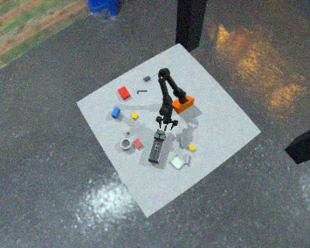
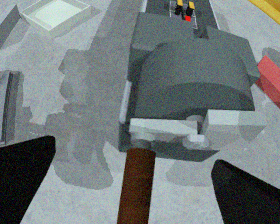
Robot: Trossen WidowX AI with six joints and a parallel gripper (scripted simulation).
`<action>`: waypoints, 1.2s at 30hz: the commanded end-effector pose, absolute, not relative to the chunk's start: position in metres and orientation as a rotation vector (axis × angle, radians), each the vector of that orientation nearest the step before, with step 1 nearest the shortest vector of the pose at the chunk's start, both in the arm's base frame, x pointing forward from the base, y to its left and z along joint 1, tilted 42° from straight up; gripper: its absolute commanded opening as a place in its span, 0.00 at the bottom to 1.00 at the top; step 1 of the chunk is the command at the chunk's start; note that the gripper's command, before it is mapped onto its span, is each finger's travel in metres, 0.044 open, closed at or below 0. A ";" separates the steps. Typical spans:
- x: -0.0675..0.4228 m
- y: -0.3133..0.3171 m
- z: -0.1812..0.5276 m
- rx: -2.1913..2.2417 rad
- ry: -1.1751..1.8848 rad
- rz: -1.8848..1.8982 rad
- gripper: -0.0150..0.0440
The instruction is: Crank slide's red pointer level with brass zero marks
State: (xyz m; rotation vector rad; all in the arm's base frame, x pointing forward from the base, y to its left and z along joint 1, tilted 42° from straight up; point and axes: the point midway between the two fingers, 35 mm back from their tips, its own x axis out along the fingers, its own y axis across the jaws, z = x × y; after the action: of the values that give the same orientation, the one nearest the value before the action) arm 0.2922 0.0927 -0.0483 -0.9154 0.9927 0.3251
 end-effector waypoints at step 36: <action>0.361 0.198 0.016 -0.779 1.032 0.092 1.00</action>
State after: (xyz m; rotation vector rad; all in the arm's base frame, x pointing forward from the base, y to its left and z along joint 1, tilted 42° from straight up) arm 0.3500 0.1945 0.0226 -0.8028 1.0203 0.1440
